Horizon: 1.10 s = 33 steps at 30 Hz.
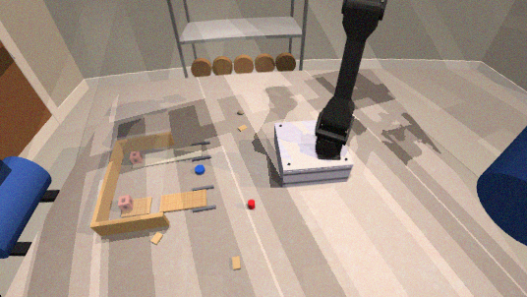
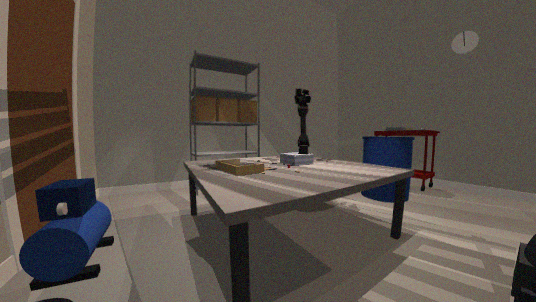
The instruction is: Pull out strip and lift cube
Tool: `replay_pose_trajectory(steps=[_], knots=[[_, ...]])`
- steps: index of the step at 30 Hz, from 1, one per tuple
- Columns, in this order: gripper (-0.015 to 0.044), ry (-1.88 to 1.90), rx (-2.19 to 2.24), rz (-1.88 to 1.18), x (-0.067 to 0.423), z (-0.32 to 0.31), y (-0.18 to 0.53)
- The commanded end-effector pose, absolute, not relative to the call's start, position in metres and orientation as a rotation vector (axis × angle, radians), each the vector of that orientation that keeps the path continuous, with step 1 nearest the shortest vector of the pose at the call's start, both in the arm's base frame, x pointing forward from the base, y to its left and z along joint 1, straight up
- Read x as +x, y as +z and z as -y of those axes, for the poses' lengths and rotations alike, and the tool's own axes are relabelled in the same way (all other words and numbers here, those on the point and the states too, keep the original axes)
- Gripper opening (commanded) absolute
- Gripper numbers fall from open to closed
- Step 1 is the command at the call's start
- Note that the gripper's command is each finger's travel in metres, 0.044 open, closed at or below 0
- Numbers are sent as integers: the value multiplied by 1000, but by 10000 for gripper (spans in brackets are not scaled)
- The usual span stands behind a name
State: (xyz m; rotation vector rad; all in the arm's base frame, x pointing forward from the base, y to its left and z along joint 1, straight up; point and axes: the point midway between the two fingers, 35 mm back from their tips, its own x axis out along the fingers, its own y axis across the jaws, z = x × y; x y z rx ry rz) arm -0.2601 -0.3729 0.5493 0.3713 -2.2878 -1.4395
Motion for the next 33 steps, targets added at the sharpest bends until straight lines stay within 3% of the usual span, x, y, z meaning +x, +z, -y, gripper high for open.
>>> replay_pose_trajectory(steps=[1,17,25,33], knots=[[400,-1444,379,2279,-258,375,548],[400,-1576,841,1329,-16,455,464],[400,-1446,882,819,117,431,414],[400,-1212,809,365,232,364,359]])
